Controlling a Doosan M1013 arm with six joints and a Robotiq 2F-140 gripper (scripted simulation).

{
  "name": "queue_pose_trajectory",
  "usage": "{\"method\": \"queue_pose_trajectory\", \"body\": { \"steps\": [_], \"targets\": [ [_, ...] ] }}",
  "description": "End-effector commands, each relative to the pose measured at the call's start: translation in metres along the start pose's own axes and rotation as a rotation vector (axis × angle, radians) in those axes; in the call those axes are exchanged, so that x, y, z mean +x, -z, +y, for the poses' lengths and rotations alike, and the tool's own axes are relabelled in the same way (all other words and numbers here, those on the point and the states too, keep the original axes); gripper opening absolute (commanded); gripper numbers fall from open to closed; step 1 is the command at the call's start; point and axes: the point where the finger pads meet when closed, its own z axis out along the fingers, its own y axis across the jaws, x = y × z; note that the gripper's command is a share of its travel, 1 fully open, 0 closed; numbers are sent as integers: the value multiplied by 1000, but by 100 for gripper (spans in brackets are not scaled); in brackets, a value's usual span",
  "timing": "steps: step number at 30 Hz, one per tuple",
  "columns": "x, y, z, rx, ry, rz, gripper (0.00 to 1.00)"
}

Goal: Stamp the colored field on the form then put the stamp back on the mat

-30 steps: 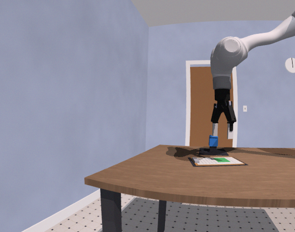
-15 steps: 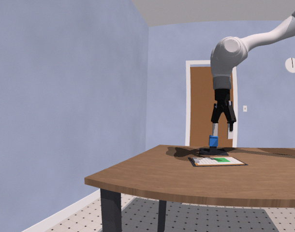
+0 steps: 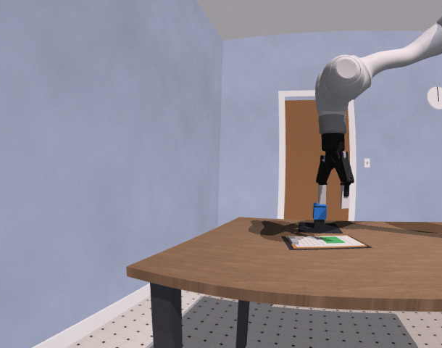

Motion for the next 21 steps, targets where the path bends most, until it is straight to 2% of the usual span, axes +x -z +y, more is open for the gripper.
{"method": "queue_pose_trajectory", "body": {
  "steps": [1, 4, 7, 11, 13, 15, 16, 21],
  "targets": [
    [0, 0, 0, 0, 0, 0, 100],
    [0, 1, 0, 0, 9, 0, 100],
    [-1, 9, 0, 0, 106, 0, 100],
    [-2, 35, 0, 0, 419, 0, 100],
    [-2, 52, 0, 3, 529, 1, 100],
    [-2, 52, 0, 3, 529, 1, 100],
    [-2, 61, 0, 3, 699, 1, 100],
    [0, 92, 0, 10, 961, 3, 100]
  ]
}}
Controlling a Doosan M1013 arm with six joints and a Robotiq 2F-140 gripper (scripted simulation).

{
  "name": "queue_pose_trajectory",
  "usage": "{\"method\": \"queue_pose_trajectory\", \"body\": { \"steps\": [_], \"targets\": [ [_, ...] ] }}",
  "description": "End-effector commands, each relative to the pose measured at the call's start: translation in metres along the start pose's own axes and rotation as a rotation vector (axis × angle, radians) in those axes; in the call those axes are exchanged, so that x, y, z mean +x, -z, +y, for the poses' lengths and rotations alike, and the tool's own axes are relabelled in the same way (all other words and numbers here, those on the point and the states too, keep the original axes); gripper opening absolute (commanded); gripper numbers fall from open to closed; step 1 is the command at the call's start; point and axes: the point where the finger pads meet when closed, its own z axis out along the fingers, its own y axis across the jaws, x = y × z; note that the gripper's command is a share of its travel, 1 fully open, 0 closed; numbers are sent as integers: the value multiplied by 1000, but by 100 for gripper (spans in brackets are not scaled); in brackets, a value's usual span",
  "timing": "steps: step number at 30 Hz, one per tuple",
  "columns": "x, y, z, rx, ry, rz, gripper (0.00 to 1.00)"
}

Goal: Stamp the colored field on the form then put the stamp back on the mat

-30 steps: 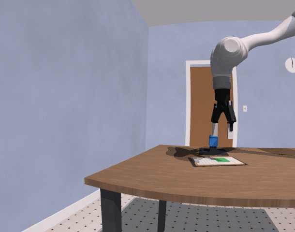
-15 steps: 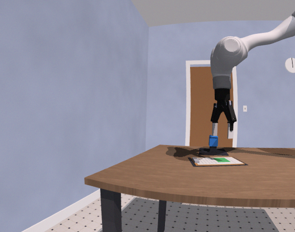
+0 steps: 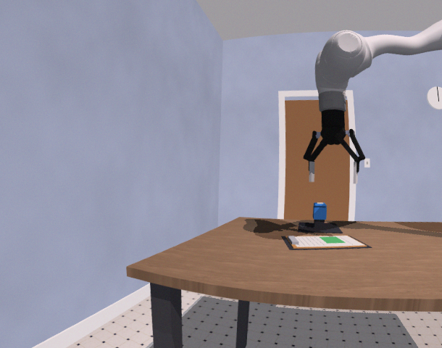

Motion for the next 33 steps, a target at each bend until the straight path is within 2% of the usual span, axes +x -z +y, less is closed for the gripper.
{"method": "queue_pose_trajectory", "body": {
  "steps": [1, 4, 7, 8, 13, 17, 21, 26, 28, 33],
  "targets": [
    [1, 21, 0, -14, 278, -17, 100],
    [1, 24, 0, -19, 423, -25, 100],
    [1, 24, 0, -19, 423, -25, 100],
    [1, 24, 0, -19, 423, -25, 55],
    [4, 23, -1, -19, 423, -25, 55],
    [23, 18, -12, -19, 423, -25, 55],
    [60, 8, -32, -19, 423, -25, 55],
    [122, -8, -67, -19, 423, -25, 55],
    [122, -8, -67, -19, 423, -25, 55],
    [182, -23, -100, -19, 423, -25, 55]
  ]
}}
